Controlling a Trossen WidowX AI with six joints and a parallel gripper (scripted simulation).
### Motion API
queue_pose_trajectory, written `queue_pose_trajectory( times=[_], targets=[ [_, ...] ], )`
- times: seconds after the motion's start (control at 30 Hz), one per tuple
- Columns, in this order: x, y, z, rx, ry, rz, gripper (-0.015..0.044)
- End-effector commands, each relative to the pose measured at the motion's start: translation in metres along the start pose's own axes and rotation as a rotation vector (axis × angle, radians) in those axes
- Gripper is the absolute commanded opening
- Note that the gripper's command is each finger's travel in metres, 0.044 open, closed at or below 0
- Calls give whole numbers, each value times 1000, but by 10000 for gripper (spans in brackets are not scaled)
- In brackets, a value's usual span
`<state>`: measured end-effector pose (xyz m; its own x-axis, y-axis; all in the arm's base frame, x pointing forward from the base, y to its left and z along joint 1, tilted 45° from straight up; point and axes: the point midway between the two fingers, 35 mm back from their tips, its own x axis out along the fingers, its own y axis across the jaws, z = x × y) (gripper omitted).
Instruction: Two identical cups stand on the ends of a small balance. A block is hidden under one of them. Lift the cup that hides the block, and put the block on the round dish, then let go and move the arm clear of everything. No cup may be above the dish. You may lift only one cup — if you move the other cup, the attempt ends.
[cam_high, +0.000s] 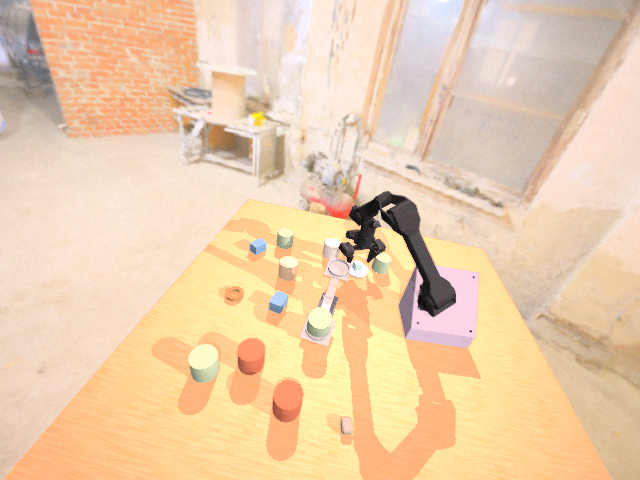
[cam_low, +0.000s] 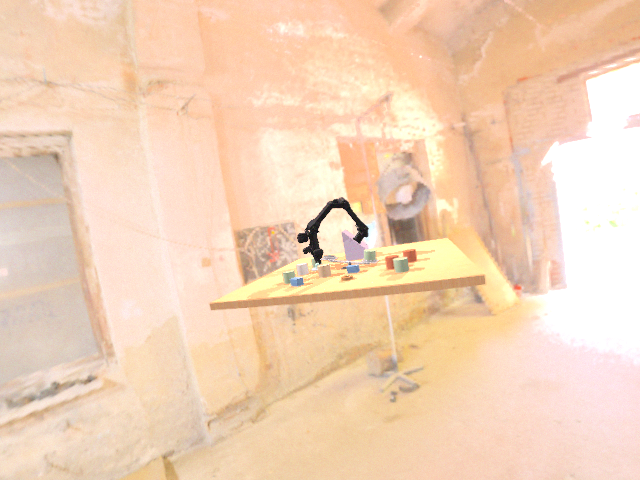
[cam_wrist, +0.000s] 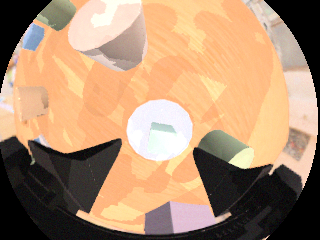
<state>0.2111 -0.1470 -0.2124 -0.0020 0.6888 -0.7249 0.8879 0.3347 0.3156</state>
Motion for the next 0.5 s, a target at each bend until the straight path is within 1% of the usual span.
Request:
queue_pose_trajectory(
  times=[0.0, 0.07, 0.17, 0.3, 0.47],
  targets=[
    [-28, -1, 4, 22, -15, -2, 440],
    [-37, -3, 2, 40, -10, -4, 440],
    [-41, -3, 2, 42, -10, -4, 440],
    [-81, -4, -1, 38, -13, 0, 440],
    [-83, -5, -1, 38, -13, 0, 440]
  ],
)
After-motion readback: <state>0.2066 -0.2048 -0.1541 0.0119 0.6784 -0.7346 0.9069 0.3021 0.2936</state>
